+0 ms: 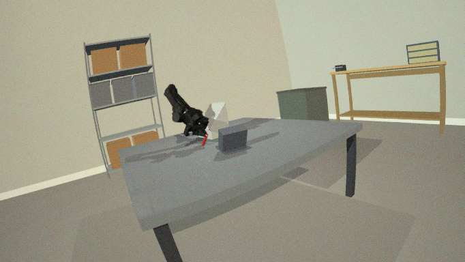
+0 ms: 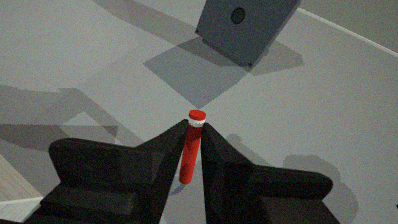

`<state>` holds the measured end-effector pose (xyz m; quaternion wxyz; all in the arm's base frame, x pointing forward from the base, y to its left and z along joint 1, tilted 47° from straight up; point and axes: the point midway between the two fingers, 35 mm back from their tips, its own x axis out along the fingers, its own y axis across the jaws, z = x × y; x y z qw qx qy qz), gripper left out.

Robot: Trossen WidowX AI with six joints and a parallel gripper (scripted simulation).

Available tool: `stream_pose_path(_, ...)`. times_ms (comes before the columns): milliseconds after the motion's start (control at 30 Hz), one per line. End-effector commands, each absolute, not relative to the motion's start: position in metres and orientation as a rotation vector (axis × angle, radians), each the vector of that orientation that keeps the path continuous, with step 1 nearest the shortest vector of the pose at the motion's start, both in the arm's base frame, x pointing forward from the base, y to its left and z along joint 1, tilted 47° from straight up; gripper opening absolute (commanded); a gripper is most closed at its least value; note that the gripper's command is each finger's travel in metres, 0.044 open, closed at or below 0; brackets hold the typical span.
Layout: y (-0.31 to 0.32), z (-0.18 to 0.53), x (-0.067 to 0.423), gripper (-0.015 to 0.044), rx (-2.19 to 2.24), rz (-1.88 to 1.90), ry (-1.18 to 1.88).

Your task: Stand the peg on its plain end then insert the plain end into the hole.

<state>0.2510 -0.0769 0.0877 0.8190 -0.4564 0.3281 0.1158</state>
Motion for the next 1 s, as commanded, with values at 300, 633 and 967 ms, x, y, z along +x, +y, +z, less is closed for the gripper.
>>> stream_pose_path(300,-0.08,0.092,0.242,0.0049,-0.957,0.298,0.587)
stream_pose_path(633,-0.083,0.093,0.236,0.0049,-0.94,0.338,0.509)
stream_pose_path(967,-0.086,0.095,0.23,0.0049,-0.922,0.378,0.43)
